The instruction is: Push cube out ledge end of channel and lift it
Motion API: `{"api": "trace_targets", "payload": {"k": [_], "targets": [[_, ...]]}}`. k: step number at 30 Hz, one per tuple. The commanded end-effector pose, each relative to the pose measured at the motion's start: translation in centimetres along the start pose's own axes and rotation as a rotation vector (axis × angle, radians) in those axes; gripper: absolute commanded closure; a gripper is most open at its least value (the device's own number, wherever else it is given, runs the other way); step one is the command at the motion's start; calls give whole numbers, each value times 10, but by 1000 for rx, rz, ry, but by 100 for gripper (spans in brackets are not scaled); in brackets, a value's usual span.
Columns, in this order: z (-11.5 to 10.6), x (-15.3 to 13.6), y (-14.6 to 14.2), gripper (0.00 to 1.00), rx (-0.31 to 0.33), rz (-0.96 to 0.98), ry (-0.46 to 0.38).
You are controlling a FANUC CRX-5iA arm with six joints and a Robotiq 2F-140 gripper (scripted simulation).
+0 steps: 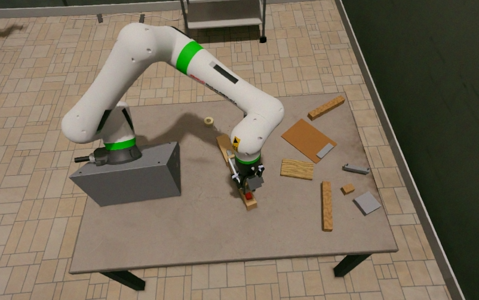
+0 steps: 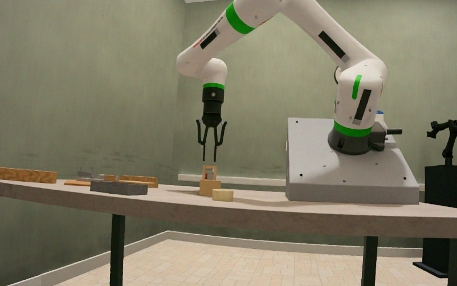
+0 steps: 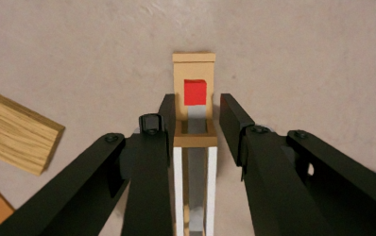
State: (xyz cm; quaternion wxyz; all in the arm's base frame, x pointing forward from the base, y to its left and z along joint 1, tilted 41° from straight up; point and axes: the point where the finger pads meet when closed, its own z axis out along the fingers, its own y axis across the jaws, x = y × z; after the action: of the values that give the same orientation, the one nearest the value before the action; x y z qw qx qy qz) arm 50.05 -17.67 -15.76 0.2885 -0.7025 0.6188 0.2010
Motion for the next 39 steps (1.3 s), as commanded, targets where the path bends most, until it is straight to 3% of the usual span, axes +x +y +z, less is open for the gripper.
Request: {"api": "trace_targets", "payload": {"k": [1, 5, 10, 29, 39], "targets": [[1, 0, 0, 67, 1, 0, 1], [10, 1, 0, 67, 1, 0, 1], [41, 1, -1, 67, 1, 0, 1], [66, 1, -1, 67, 1, 0, 1], [68, 1, -1, 67, 1, 0, 1]]}}
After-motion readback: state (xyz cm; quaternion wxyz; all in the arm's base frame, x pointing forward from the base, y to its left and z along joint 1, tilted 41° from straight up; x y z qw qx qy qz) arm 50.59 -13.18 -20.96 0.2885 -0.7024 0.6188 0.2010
